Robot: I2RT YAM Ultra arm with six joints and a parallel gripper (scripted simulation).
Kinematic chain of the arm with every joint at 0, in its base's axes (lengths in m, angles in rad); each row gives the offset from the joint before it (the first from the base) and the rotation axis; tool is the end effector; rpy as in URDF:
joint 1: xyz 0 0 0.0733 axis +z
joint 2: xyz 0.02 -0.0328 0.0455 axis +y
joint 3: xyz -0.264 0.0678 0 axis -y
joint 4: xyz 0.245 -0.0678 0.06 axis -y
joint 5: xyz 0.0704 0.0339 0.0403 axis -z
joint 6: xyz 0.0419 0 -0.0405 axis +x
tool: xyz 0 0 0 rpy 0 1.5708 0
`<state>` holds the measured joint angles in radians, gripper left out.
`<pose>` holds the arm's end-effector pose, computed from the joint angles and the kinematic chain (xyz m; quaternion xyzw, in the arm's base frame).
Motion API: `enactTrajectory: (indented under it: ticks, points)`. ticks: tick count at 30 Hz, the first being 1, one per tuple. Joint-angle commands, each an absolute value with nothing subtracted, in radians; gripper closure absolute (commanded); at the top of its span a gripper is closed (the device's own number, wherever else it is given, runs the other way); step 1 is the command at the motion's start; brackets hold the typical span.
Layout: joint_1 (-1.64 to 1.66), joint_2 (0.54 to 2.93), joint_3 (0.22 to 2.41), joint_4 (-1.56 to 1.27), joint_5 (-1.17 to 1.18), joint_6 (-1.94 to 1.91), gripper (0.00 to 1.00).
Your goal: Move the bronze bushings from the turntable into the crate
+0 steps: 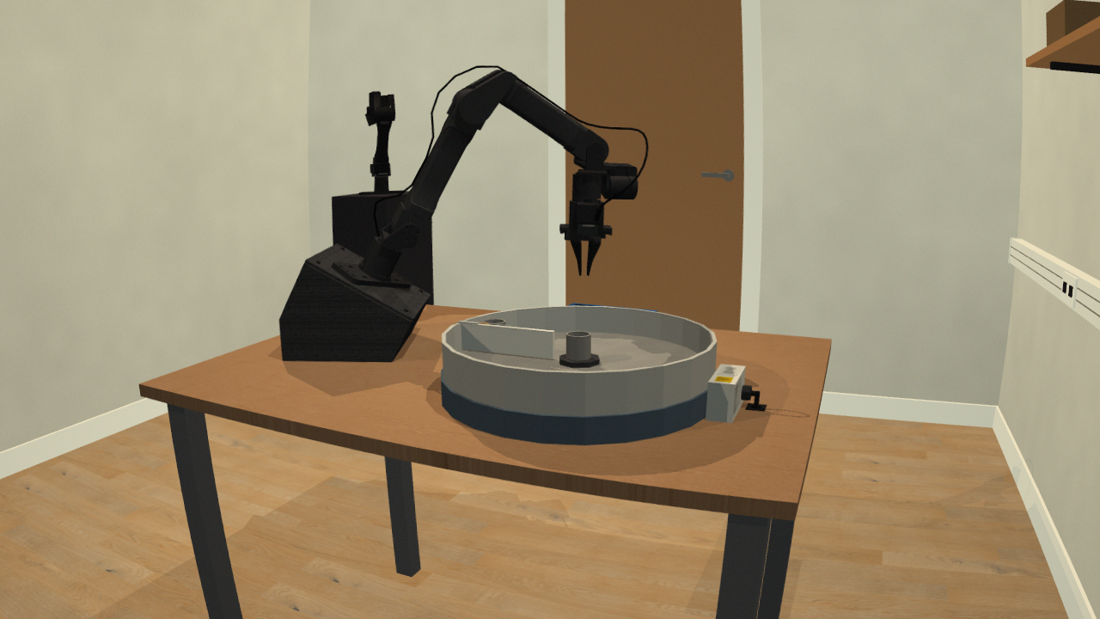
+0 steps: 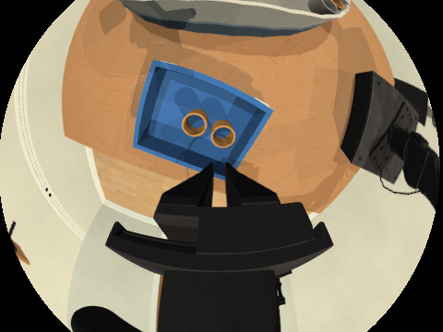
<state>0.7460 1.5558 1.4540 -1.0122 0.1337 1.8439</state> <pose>0.2344 0.2105 0.3170 0.5200 0.8212 0.1997 0.1241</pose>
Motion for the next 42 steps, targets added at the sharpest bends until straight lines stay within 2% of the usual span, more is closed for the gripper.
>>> enactTrajectory:
  ticks: [1,31,42]
  points:
    - [0.753,1.515,1.501,-1.03,0.152,1.853,0.86]
    - [0.731,1.507,1.49,-1.027,0.15,1.833,0.85]
    - [0.539,1.343,1.226,-0.941,0.054,1.668,0.85]
